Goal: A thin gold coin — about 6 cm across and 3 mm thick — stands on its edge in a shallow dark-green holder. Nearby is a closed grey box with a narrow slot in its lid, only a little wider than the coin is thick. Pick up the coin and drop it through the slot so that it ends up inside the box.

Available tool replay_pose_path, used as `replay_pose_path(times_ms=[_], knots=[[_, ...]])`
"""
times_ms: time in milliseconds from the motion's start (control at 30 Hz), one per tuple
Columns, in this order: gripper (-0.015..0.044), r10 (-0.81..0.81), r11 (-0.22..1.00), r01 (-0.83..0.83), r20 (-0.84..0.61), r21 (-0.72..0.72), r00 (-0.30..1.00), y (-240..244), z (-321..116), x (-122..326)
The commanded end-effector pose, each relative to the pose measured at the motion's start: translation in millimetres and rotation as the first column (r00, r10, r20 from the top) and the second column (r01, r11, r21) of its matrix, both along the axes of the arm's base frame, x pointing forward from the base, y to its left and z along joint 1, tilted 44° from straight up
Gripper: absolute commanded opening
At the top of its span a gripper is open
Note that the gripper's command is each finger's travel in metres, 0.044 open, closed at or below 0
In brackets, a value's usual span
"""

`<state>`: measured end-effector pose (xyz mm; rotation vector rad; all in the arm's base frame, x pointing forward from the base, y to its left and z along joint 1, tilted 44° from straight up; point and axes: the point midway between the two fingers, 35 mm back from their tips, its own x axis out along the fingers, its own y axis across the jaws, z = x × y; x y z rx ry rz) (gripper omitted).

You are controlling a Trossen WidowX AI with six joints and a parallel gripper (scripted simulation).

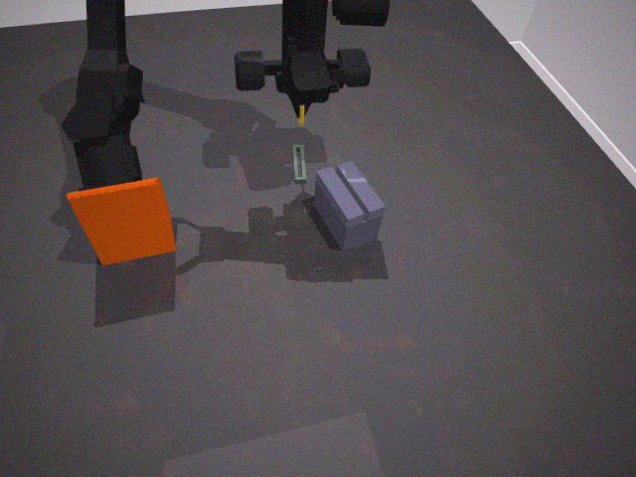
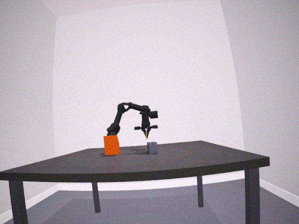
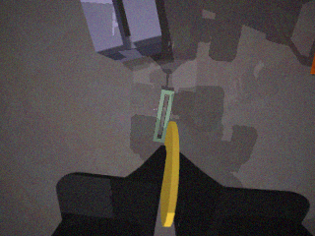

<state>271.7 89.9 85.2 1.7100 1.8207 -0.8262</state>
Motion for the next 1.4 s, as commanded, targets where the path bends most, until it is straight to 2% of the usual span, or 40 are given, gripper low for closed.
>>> replay_pose_path(times_ms=[0, 233, 1367], knots=[[0.0, 0.075, 0.997, -0.075, 0.075, 0.002, 0.994, -2.8, 1.0, -1.2], [0.0, 0.215, 0.976, -0.219, 0.212, -0.003, 0.953, -3.8, 0.6, -3.6], [0.0, 0.207, 0.978, -0.209, 0.218, -0.013, 0.954, -45.4, -37.7, 29.8]])
